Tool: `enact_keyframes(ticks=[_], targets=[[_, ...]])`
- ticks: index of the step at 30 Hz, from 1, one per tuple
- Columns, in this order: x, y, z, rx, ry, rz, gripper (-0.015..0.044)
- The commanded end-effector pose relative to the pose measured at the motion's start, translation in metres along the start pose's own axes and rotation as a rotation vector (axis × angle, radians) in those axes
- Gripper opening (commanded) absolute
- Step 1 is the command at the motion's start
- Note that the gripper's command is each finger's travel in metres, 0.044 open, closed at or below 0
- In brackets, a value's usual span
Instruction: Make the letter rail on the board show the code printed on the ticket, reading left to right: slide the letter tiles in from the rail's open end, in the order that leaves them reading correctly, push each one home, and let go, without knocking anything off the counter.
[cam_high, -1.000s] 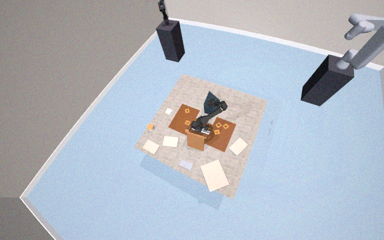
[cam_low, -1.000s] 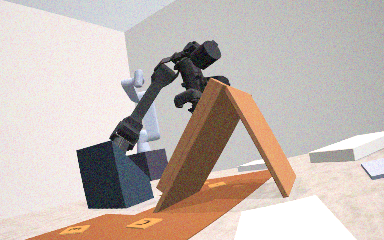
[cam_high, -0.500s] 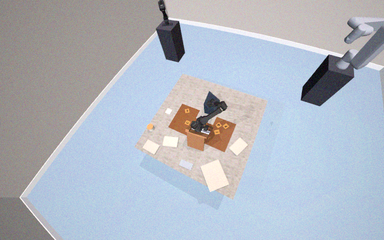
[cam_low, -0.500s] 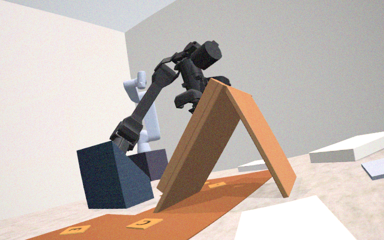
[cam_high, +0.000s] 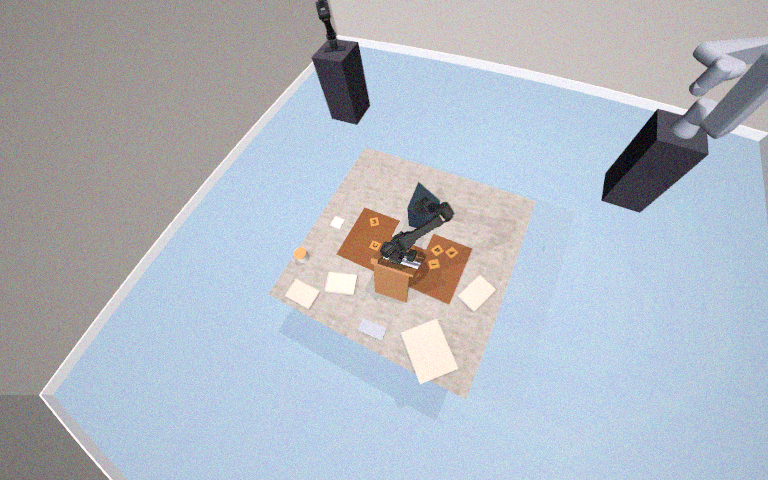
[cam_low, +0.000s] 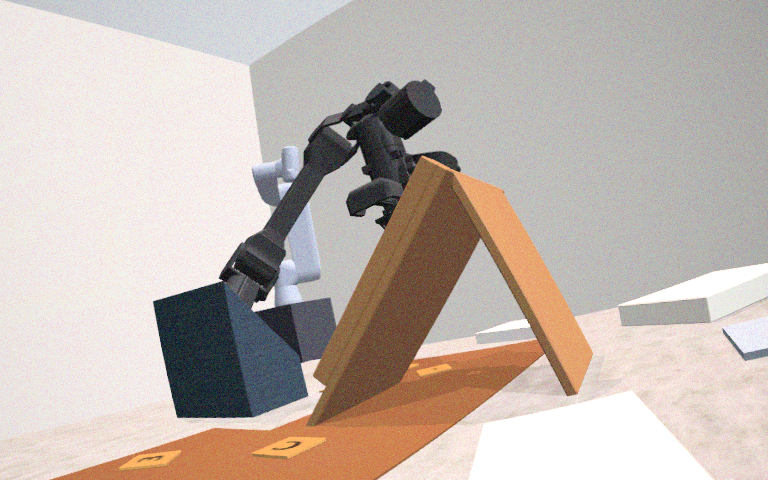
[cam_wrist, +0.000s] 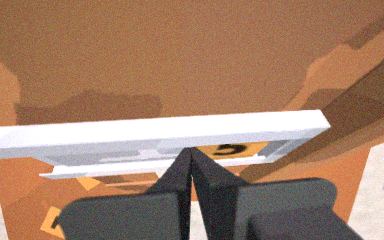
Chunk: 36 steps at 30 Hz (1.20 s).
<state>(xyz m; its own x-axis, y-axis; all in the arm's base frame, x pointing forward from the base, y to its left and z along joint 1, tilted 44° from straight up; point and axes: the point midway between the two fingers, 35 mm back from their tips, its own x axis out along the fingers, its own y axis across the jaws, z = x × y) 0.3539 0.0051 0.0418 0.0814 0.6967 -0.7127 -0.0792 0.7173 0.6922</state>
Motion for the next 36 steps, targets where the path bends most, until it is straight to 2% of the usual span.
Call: enact_keyframes(ticks=[1, 25, 36], targets=[[0.001, -0.002, 0.000, -0.003, 0.001, 0.003, 0.0000], [0.002, -0.009, 0.001, -0.003, 0.001, 0.003, 0.0000], [-0.010, -0.007, -0.009, -0.003, 0.002, 0.003, 0.0000]])
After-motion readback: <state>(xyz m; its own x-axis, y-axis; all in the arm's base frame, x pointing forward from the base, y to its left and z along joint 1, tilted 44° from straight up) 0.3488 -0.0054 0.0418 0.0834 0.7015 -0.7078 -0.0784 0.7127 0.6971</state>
